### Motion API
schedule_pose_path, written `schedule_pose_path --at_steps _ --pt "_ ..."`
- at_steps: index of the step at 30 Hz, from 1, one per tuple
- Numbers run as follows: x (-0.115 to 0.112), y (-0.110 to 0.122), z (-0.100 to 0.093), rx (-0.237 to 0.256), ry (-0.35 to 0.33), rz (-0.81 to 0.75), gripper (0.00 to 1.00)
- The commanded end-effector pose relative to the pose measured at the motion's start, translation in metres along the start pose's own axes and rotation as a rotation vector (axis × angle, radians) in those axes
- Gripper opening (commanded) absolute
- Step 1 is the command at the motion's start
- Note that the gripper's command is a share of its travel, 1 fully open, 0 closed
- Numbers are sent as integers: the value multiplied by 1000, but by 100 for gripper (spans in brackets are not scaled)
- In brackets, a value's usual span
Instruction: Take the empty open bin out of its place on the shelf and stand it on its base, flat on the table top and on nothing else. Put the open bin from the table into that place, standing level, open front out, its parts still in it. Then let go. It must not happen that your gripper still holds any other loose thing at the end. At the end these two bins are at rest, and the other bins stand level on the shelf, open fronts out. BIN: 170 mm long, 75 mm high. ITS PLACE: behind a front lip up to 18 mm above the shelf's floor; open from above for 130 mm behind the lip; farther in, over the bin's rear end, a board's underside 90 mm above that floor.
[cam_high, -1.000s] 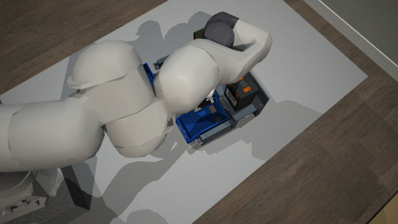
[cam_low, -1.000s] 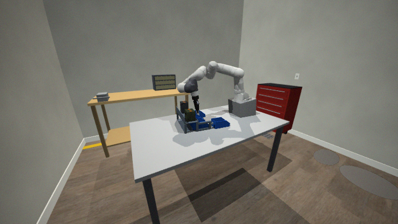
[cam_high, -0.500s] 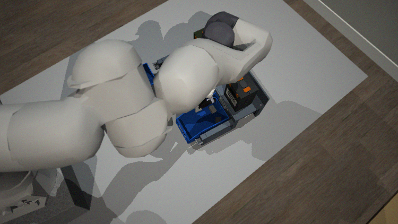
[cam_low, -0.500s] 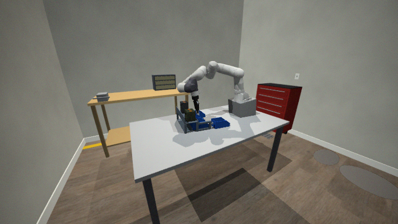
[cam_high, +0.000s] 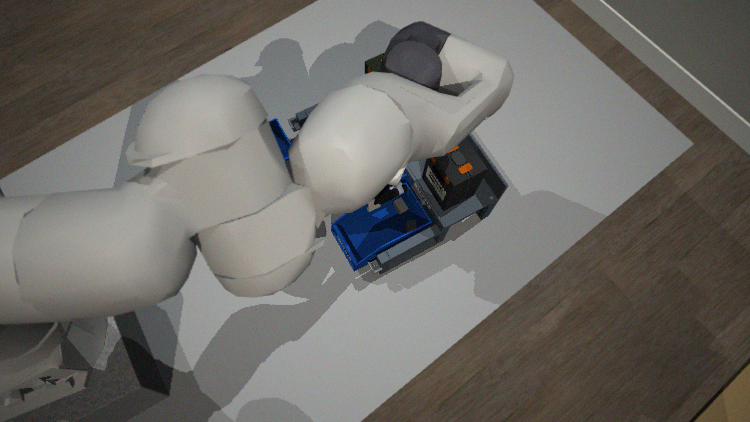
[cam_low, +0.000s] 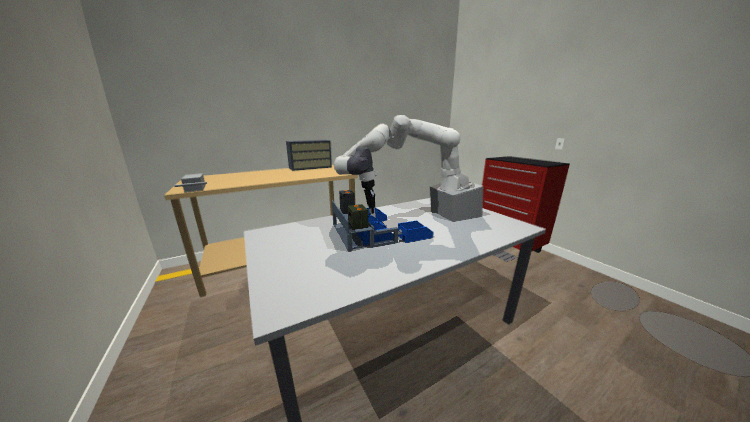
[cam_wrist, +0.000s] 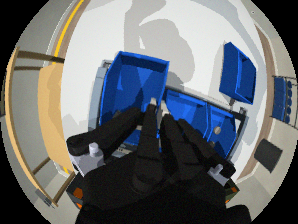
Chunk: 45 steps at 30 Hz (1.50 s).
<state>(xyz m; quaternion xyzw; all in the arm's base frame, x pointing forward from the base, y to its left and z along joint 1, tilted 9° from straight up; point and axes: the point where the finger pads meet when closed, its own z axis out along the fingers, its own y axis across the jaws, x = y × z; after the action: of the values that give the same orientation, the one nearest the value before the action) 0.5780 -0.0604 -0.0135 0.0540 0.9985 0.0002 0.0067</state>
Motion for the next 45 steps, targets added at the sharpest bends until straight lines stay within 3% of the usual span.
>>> schedule_pose_path --at_steps 1,25,45 --pt "-1 -2 -1 1 -3 8 6" --pt "-1 -2 -3 1 -3 8 6" --pt "1 -2 -18 1 -3 8 6"
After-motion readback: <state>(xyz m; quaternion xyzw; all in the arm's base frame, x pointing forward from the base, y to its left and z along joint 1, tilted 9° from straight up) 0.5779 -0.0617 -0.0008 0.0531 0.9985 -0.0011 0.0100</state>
